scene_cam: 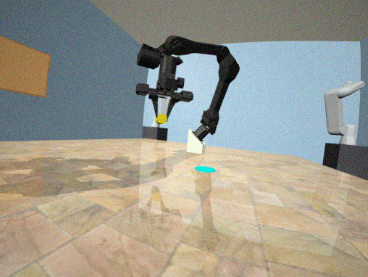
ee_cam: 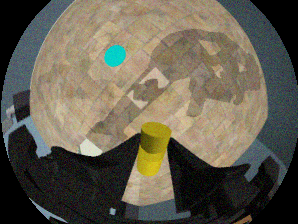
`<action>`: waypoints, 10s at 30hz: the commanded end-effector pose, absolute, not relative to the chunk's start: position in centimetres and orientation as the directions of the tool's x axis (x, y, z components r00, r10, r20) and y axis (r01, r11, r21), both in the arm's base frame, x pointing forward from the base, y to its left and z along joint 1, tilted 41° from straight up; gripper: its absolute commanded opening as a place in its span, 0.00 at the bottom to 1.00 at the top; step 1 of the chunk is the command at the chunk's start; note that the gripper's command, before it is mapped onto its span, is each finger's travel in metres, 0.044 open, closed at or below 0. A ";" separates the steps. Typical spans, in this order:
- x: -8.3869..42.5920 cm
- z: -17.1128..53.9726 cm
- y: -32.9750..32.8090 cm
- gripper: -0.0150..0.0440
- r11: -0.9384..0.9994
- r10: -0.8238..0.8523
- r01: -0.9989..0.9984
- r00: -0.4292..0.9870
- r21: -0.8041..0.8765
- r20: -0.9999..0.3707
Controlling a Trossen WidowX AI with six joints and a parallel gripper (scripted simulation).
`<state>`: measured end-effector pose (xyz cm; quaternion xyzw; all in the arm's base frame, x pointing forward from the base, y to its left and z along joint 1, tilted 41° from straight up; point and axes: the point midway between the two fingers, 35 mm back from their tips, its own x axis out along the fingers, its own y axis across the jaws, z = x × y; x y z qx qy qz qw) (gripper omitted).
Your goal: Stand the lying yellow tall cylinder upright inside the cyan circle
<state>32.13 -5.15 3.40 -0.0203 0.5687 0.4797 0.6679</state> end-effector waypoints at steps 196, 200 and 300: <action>33.7 10.9 9.2 0.43 0.933 0.105 0.246 0.510 0.261 -0.854; 33.7 11.0 9.2 0.43 0.931 0.094 0.251 0.532 0.263 -0.841; 30.3 14.9 8.7 0.43 0.746 -0.100 0.308 0.929 0.591 -0.357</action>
